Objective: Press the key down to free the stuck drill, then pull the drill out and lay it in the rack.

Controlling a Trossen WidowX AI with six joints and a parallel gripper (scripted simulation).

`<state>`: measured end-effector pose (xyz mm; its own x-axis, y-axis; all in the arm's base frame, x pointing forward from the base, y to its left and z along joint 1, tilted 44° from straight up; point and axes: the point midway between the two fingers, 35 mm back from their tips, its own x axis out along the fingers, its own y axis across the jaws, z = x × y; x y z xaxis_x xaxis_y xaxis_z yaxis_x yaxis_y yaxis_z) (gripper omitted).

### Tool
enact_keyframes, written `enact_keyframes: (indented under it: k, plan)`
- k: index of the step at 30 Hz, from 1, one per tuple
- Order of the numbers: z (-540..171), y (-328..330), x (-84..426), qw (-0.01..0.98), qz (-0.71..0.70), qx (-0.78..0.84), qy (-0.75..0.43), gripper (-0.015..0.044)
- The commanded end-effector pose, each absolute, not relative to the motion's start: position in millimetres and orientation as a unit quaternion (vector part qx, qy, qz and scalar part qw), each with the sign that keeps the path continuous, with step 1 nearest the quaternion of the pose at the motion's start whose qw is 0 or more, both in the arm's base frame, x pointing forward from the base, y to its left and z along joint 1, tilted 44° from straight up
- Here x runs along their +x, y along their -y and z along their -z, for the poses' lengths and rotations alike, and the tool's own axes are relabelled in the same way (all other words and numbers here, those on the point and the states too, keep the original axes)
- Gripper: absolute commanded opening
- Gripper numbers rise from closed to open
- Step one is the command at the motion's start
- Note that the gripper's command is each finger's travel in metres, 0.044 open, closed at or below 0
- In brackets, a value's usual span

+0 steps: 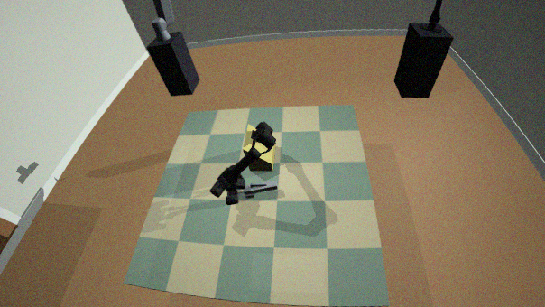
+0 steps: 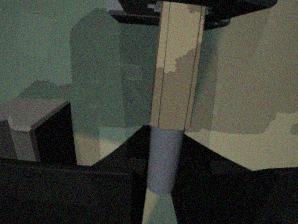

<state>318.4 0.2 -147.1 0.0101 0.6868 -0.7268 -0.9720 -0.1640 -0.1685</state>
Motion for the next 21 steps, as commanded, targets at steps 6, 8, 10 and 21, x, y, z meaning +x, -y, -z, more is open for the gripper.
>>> enact_keyframes:
  k: [6, 8, 10, 21]
  plan:
    - [155.6, 11.3, 322.2, 0.615, -0.673, -0.359, -0.201, 0.0]
    - [157.8, 13.6, 323.0, 0.615, -0.673, -0.359, -0.201, 0.0]
    - [154.0, 7.0, 321.0, 0.615, -0.675, -0.357, -0.2, 0.0053]
    - [153.7, 6.1, 320.6, 0.615, -0.674, -0.357, -0.2, 0.0341]
